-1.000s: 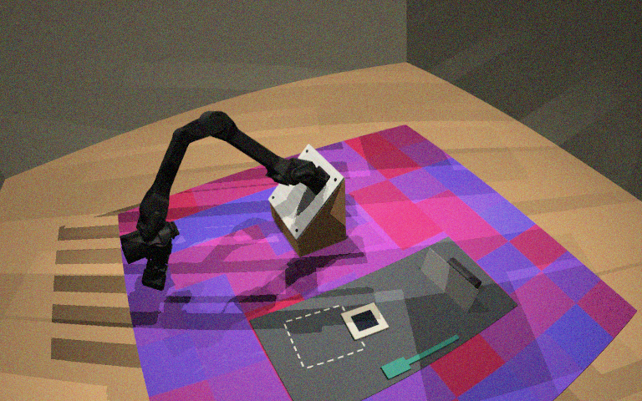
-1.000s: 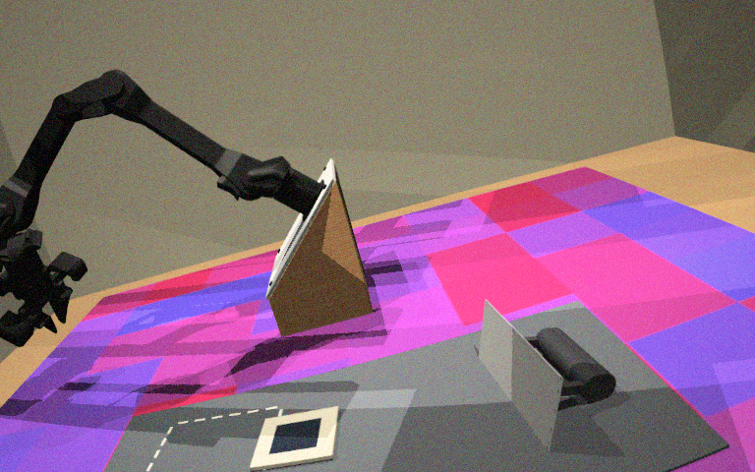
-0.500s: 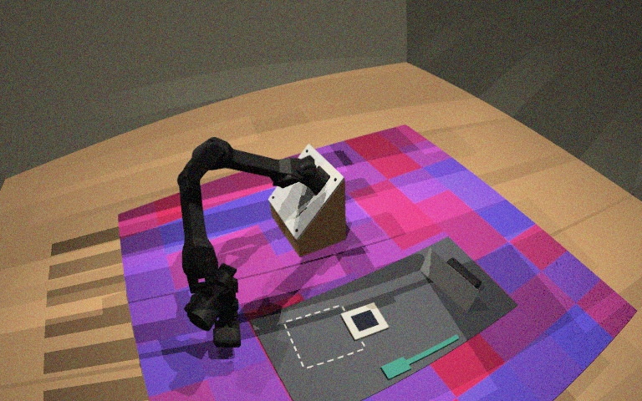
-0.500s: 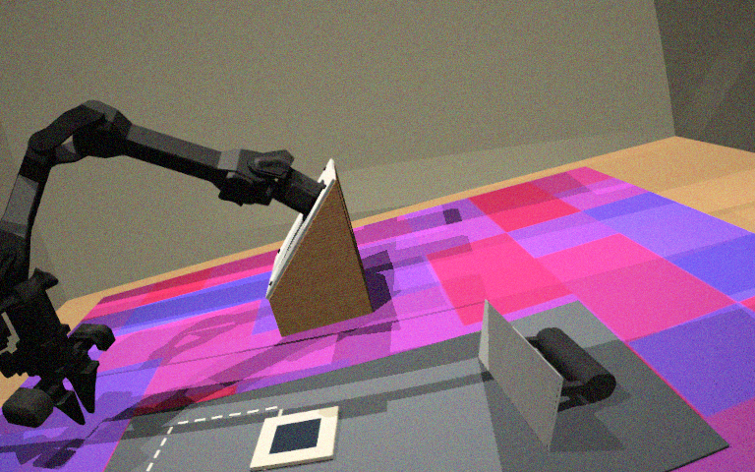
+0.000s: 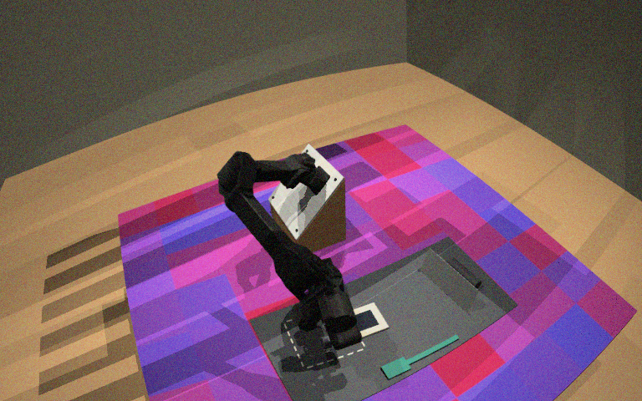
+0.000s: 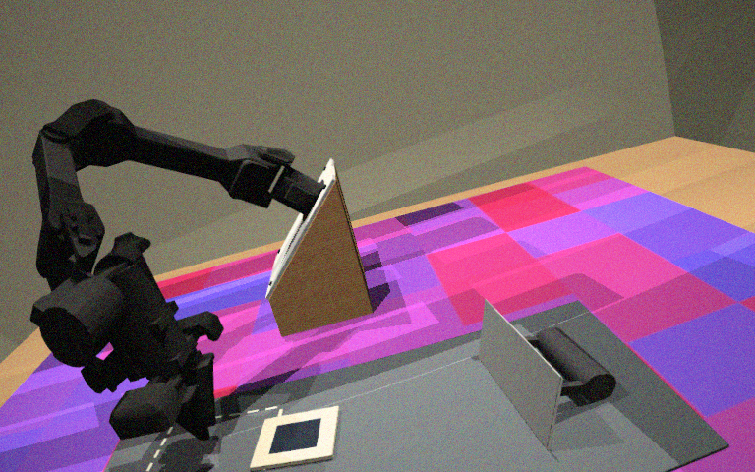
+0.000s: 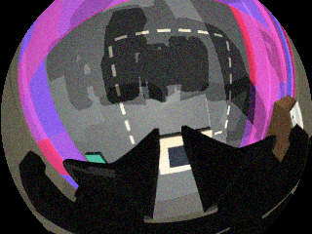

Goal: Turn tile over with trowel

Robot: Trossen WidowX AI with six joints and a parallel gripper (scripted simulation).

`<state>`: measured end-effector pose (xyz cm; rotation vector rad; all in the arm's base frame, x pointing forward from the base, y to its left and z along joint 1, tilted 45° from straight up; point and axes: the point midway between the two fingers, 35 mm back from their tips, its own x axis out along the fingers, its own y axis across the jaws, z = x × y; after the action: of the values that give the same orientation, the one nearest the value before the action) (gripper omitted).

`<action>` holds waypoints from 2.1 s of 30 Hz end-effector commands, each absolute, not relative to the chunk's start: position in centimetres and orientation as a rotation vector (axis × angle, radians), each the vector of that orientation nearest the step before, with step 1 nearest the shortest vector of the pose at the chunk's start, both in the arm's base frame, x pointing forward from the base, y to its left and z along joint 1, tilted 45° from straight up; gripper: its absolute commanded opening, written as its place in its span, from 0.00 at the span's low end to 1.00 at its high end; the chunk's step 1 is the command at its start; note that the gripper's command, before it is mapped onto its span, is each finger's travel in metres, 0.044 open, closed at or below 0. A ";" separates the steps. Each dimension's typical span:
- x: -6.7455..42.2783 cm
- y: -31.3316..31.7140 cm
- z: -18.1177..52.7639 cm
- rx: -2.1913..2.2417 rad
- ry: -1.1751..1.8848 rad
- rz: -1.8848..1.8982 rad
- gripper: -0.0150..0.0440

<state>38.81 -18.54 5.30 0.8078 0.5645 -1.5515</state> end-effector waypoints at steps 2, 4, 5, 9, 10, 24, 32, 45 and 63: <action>40.4 -11.4 0.9 0.794 0.631 -1.504 0.42; 40.7 -8.1 -1.0 0.783 0.658 -1.482 0.42; 40.6 -6.5 -2.0 0.776 0.668 -1.474 0.42; 39.6 -0.8 -5.6 0.740 0.697 -1.457 0.42; 39.2 0.5 -6.4 0.729 0.700 -1.457 0.42; 32.1 10.9 -14.3 0.588 0.655 -1.446 0.42; 31.8 11.0 -14.5 0.569 0.669 -1.437 0.42; 32.3 10.1 -15.6 0.583 0.660 -1.443 0.42; 32.7 8.5 -16.9 0.588 0.655 -1.446 0.42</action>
<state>32.71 8.95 -16.79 0.5957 0.6545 -1.4479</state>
